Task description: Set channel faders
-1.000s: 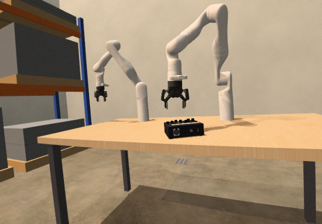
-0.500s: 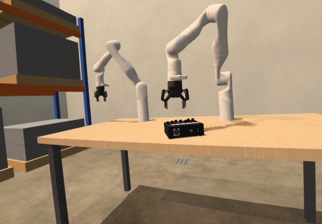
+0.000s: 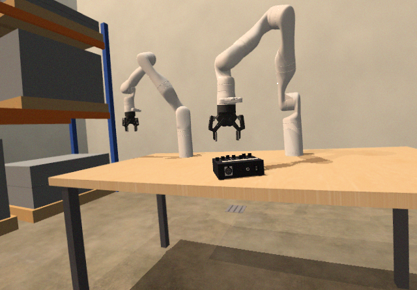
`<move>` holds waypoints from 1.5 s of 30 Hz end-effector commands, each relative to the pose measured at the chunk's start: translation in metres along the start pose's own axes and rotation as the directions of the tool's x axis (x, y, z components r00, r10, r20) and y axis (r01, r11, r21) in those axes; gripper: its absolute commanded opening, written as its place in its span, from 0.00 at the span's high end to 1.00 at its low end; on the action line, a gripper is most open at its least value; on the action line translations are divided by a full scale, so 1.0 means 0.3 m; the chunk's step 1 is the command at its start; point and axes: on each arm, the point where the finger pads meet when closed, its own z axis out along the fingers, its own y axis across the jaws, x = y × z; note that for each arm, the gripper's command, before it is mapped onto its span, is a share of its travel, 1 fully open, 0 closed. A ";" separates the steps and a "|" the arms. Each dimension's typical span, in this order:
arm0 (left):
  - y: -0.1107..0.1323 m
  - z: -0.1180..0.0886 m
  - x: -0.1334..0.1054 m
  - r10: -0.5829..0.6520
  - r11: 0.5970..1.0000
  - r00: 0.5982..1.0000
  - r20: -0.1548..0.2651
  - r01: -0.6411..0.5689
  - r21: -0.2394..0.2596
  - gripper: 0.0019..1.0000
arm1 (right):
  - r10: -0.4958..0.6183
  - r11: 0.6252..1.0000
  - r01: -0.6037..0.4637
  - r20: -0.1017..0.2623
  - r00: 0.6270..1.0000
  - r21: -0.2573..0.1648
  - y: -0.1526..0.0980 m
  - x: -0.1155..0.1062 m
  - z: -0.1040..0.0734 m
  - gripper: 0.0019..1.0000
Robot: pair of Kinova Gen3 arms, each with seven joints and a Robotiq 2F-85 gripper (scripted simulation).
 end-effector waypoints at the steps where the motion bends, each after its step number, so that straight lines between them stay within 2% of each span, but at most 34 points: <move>1: 0.001 -0.002 0.000 0.000 1.000 1.000 -0.001 0.000 -0.001 0.00 | 0.000 1.000 0.000 0.002 1.000 0.000 0.000 -0.001 -0.002 0.00; 32: 0.002 -0.004 0.002 0.005 1.000 1.000 -0.002 -0.005 -0.001 0.00 | 0.000 1.000 0.000 0.002 1.000 0.000 0.000 -0.001 -0.002 0.00; 40: 0.003 -0.039 0.040 0.095 0.996 0.995 -0.014 -0.094 0.006 0.00 | 0.000 1.000 0.000 0.002 1.000 0.000 0.000 -0.001 -0.002 0.00; 45: 0.001 -0.105 0.108 0.247 0.969 0.968 -0.034 -0.247 0.024 0.00 | 0.000 1.000 0.000 0.002 1.000 0.000 0.000 -0.001 -0.002 0.00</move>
